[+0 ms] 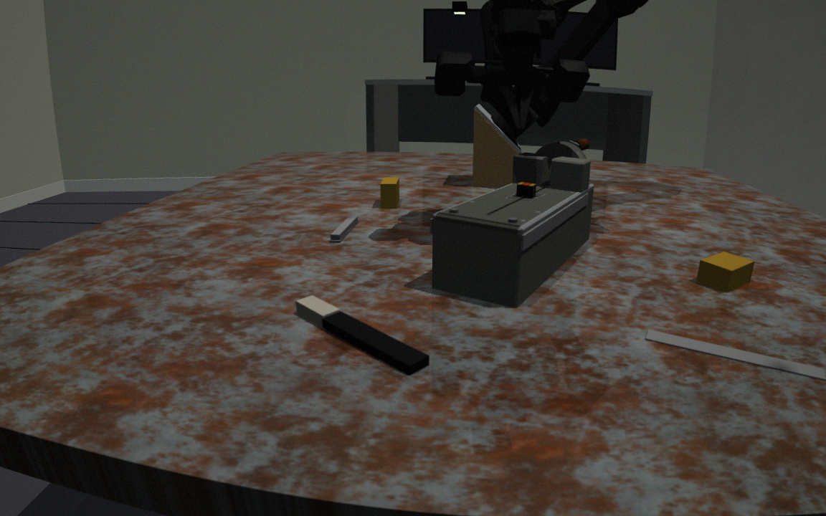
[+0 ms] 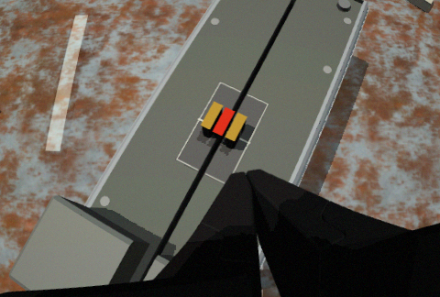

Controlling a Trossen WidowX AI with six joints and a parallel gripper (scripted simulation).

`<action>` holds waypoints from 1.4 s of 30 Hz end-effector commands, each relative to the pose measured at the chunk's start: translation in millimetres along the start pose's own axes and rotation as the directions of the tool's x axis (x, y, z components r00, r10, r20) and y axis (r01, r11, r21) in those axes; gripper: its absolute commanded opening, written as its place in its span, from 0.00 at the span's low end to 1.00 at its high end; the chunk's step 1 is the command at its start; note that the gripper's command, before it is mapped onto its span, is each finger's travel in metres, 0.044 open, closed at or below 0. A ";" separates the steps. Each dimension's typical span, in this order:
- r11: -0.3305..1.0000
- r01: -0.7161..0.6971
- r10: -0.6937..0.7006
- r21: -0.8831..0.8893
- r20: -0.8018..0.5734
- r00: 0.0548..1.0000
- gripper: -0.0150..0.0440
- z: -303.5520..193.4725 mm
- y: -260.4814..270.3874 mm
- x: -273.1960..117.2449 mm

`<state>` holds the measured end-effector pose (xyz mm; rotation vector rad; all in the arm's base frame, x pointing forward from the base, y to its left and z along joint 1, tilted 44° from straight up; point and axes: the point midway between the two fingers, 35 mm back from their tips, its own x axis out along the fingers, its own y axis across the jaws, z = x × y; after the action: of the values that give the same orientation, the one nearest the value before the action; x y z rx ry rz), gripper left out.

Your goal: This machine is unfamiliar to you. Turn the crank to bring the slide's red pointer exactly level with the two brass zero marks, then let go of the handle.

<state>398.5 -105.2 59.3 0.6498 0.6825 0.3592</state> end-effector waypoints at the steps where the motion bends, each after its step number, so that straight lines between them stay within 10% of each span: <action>1: 1.000 0.000 0.000 0.000 0.000 1.000 0.25 0.0 0.0 0.0; 8: 1.000 0.000 0.000 0.000 0.000 1.000 0.25 0.0 0.0 0.0; 25: 1.000 0.000 0.000 0.000 0.000 1.000 1.00 0.0 0.0 0.0; 42: 1.000 0.000 0.000 0.000 0.000 1.000 0.29 0.0 0.0 0.0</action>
<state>398.6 -105.2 59.2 0.6494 0.6828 0.3588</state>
